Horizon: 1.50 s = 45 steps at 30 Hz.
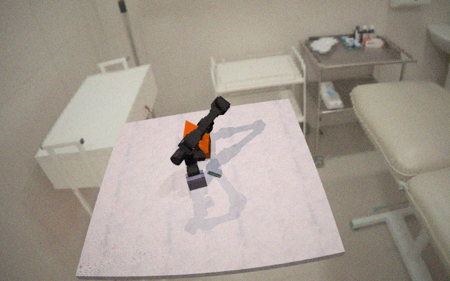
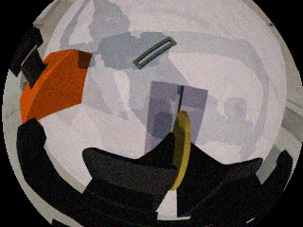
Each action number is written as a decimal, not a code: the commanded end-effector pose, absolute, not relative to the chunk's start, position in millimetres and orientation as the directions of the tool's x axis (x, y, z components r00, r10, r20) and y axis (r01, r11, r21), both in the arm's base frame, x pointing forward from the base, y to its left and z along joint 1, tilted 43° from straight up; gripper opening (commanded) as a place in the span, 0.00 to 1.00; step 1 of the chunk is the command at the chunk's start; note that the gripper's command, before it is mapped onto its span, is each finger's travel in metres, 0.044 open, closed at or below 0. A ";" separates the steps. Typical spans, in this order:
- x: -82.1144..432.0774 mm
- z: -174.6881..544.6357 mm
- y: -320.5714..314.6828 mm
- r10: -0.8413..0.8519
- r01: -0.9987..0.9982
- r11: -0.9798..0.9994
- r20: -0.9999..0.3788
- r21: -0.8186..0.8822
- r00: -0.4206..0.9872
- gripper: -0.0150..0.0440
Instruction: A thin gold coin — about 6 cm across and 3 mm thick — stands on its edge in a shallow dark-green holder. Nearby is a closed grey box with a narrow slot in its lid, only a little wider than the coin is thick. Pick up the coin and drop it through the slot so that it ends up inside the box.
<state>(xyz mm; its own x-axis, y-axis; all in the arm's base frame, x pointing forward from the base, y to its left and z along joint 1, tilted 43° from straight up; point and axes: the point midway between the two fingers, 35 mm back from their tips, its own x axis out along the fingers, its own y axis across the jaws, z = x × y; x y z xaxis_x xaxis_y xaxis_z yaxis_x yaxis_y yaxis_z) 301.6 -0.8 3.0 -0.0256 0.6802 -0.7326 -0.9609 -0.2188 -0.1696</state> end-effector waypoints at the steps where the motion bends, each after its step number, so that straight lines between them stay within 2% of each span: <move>1: 300.6 1.4 1.2 0.684 -0.963 -0.214 -0.729 -0.167 -0.025 0.25; 7: 300.1 -0.6 3.0 0.684 -0.963 -0.213 -0.729 -0.166 -0.025 0.25; 13: 301.5 0.7 1.4 0.680 -0.961 -0.218 -0.733 -0.170 -0.025 0.52; 22: 301.5 0.7 1.4 0.680 -0.961 -0.218 -0.733 -0.170 -0.025 0.53; 33: 300.4 29.1 -24.6 0.682 -0.962 -0.217 -0.731 -0.164 -0.029 1.00; 45: 297.8 45.2 -38.2 0.686 -0.963 -0.216 -0.727 -0.161 -0.032 1.00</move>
